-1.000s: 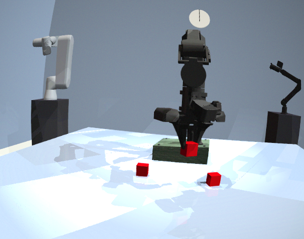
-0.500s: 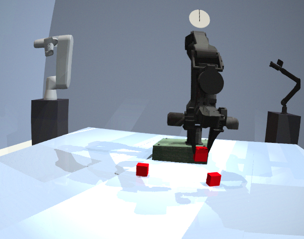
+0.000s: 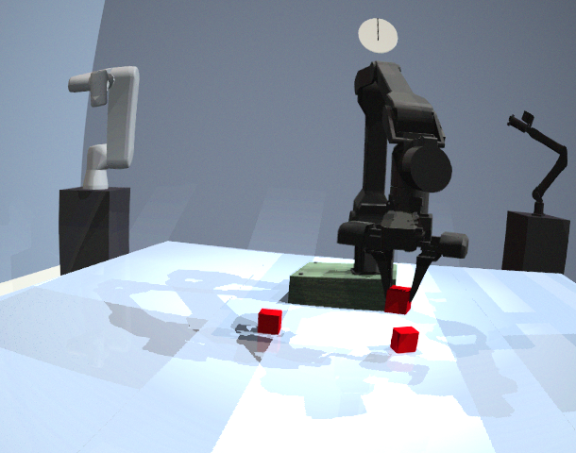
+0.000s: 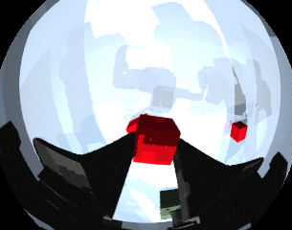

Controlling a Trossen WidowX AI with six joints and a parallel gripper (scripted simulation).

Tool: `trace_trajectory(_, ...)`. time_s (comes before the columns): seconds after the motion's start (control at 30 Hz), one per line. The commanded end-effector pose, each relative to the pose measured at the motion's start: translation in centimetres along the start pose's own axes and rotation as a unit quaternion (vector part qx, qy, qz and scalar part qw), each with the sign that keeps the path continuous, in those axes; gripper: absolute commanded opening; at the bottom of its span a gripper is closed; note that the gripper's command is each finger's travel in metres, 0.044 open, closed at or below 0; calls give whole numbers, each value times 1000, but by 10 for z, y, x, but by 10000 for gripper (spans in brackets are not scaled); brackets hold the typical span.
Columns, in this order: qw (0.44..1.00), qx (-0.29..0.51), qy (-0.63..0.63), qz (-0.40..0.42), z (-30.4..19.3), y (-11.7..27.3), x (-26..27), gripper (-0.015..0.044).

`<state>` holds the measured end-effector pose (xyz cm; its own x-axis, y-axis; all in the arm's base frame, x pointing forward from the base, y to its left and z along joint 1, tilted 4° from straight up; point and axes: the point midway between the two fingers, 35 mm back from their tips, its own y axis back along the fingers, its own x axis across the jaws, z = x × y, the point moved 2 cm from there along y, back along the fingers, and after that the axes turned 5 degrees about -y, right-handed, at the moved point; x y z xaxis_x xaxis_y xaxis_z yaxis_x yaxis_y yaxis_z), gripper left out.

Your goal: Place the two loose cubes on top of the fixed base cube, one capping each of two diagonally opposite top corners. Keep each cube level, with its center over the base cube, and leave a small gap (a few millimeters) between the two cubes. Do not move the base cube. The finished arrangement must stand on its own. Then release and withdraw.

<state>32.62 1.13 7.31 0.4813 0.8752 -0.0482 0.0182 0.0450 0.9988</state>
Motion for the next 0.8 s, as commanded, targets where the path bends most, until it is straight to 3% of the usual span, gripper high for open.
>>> trace_trajectory(0.0,998,2,-55,2,-6,-4,6,105)
trace_trajectory(0.77,996,3,-93,3,-8,-19,10,105)
